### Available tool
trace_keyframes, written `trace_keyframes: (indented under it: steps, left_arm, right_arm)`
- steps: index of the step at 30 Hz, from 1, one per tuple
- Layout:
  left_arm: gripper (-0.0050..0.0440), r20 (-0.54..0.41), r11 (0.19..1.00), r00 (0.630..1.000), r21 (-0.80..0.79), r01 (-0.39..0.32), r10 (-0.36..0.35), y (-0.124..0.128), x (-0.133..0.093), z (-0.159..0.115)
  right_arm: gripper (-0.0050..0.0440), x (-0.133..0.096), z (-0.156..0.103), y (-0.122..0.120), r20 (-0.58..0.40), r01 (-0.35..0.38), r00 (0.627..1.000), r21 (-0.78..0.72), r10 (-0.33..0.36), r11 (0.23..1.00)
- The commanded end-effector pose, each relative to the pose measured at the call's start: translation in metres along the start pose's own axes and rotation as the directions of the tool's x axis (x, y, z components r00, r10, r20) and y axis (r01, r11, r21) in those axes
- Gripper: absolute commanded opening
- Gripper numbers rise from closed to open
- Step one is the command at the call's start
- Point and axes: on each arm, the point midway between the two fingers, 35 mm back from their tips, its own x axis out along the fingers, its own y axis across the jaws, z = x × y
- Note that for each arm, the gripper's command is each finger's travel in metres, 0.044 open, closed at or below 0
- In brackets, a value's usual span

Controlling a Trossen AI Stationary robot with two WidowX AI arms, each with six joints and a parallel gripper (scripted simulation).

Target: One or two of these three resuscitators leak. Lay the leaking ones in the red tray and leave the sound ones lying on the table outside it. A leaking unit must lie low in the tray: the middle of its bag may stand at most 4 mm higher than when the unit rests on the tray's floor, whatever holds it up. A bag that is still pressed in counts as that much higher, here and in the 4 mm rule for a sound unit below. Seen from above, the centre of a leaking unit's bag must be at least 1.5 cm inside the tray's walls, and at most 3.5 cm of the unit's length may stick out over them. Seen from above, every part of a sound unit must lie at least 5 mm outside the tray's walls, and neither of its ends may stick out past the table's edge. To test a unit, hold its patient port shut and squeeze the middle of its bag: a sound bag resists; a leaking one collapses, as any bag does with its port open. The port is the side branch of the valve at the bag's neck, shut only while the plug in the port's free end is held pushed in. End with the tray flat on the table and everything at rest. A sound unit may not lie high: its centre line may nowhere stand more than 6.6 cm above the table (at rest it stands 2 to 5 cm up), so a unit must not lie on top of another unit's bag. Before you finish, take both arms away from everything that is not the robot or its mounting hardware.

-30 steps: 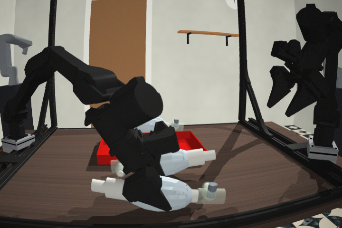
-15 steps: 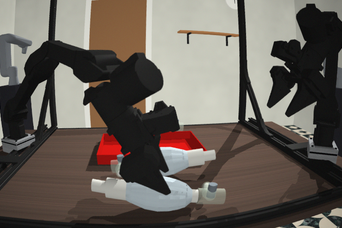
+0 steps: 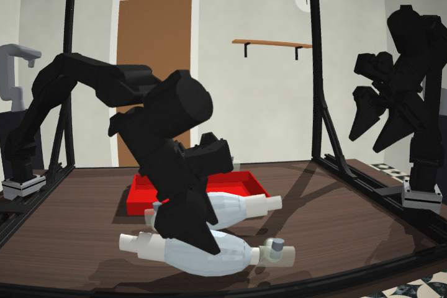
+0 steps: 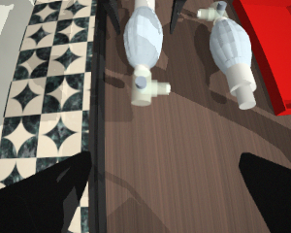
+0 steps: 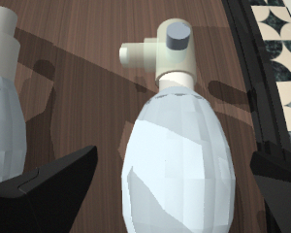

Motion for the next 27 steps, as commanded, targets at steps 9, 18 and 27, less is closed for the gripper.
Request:
trace_keyframes:
  steps: [9,18,27]
  left_arm:
    - [0.0440,0.000,1.000,1.000,0.000,0.000,0.000,0.0000,0.0000,0.0000]
    - [0.0440,0.000,1.000,1.000,0.000,0.000,0.000,0.0000,0.0000,0.0000]
    - [0.0440,0.000,1.000,1.000,0.000,0.000,0.000,0.0000,0.0000,0.0000]
  right_arm:
    - [0.0440,-0.0433,0.0326,-0.0009,0.009,0.005,1.000,-0.004,-0.005,1.000]
    - [0.0440,-0.0434,0.0320,-0.0007,-0.012,-0.007,1.000,0.005,0.007,1.000]
    - [0.0440,-0.0434,0.0320,-0.0007,-0.012,-0.007,1.000,0.005,0.007,1.000]
